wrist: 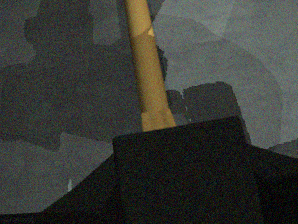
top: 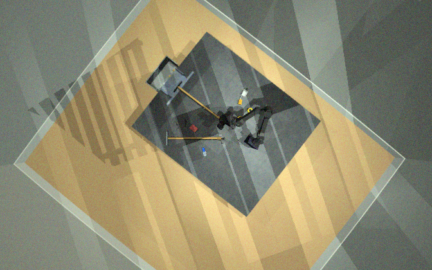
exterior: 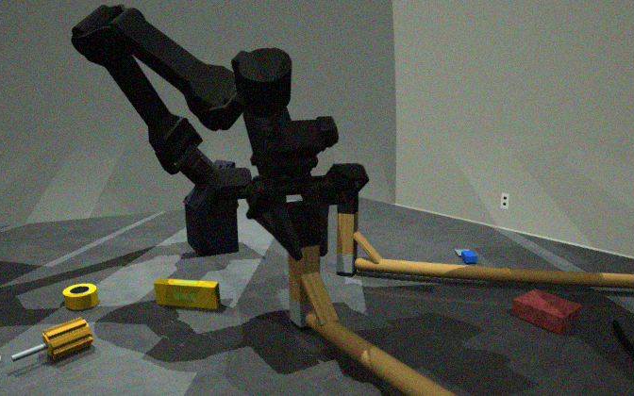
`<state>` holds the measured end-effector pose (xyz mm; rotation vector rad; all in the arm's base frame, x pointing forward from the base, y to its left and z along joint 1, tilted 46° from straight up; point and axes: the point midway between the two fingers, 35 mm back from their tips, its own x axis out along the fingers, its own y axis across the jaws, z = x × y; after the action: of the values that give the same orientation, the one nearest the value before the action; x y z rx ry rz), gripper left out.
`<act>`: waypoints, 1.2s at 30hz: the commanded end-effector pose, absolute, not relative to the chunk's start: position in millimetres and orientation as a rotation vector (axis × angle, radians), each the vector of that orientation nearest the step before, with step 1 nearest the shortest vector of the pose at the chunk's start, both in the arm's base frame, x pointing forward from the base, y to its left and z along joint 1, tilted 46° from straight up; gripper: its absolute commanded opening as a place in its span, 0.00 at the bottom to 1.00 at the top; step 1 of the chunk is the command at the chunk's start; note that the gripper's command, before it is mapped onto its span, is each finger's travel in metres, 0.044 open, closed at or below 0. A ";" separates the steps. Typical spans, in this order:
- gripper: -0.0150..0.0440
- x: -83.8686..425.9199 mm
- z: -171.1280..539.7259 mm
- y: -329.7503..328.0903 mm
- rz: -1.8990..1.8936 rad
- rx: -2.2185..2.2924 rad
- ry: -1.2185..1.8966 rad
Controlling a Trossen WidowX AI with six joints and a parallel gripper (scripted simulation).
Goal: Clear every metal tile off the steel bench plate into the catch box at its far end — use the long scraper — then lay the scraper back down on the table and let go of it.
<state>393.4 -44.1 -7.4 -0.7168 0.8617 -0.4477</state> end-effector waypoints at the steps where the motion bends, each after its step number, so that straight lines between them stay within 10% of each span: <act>1: 0.25 406.1 -2.5 -45.1 -0.453 -0.709 0.846; 36: 0.25 459.2 -0.6 -47.1 -0.454 -0.708 0.843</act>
<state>449.9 -48.6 -4.6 -0.7108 0.8565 -0.4565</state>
